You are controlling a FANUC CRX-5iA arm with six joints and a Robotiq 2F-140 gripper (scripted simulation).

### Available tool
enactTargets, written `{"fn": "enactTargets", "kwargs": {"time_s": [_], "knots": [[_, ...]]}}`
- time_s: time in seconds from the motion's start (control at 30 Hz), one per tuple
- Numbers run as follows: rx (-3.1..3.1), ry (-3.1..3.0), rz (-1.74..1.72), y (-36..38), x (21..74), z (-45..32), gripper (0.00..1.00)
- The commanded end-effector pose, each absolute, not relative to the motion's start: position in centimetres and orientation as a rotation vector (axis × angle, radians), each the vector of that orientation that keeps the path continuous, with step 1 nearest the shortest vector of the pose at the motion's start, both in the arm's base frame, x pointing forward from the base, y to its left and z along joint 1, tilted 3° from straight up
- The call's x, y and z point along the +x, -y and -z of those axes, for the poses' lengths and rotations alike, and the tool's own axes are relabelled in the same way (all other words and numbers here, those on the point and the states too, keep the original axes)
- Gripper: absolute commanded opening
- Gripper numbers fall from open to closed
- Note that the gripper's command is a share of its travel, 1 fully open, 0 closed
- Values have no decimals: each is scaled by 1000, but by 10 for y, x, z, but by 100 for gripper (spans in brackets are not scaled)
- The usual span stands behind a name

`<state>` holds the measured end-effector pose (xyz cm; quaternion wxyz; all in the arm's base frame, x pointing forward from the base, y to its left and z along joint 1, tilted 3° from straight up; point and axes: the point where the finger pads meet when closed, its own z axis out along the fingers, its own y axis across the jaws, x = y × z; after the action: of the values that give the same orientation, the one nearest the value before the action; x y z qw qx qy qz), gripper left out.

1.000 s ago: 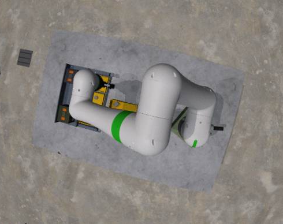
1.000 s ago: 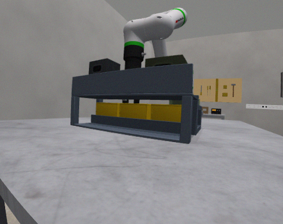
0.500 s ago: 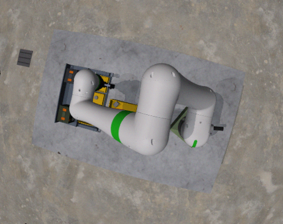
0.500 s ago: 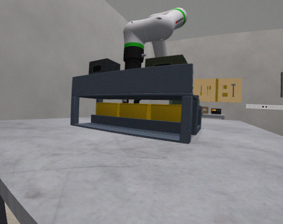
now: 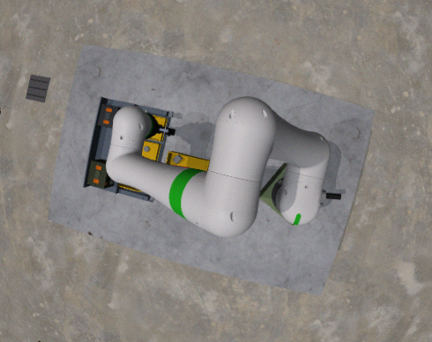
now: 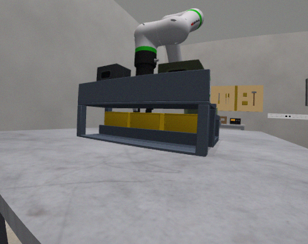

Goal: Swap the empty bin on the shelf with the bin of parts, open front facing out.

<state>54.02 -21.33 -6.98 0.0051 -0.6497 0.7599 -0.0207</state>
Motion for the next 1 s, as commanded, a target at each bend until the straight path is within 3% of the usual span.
{"fn": "enactTargets", "kwargs": {"time_s": [0.0, 0.03, 0.07, 0.97], "knots": [[-2034, -2379, 68, 214, 541, 69, 62], [-2034, -2379, 68, 214, 541, 69, 62], [-2034, -2379, 68, 214, 541, 69, 10], [-2034, -2379, 68, 214, 541, 69, 10]]}}
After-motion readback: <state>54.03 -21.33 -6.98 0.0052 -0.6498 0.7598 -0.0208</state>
